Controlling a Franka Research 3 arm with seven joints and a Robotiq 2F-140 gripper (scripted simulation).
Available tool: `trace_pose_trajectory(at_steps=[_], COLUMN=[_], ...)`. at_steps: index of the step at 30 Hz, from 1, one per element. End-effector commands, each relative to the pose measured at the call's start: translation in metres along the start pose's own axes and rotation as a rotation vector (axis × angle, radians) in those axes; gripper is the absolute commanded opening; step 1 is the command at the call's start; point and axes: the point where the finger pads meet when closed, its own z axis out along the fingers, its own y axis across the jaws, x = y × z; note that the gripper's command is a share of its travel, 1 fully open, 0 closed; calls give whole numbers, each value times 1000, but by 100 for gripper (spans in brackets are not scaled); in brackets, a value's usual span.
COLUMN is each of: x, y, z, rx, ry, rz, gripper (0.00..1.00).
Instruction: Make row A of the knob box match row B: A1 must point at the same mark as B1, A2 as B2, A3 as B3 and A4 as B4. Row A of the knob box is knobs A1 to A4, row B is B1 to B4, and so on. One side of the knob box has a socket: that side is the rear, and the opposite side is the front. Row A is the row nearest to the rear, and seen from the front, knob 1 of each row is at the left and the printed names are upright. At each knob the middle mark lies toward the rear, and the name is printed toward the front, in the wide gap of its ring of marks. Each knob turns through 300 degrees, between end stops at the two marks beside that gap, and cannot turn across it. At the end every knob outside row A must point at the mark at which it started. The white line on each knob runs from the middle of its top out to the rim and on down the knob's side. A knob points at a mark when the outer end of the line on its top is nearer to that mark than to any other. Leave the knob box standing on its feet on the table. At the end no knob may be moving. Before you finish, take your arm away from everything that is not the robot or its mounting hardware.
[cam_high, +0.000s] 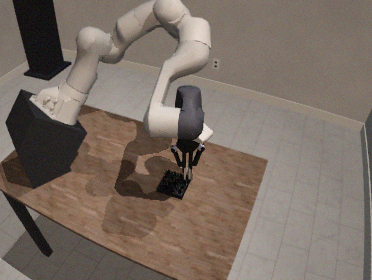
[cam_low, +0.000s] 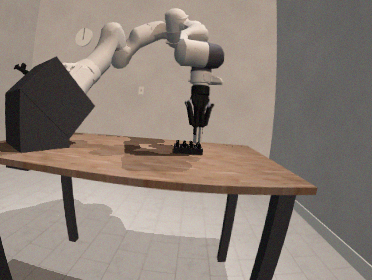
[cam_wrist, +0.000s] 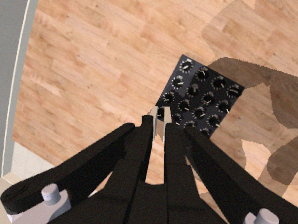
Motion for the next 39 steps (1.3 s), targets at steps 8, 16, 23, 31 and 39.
trace_pose_trajectory(at_steps=[8,16,23,31,39], x=[1,1,1,1,1], y=[0,0,0,0,0], z=[1,1,1,1,1], rx=[-13,-13,-13,-13,-13], ry=[-2,-2,-2,-2,-2], rz=[135,135,135,135,135], gripper=[5,5,12,12,12])
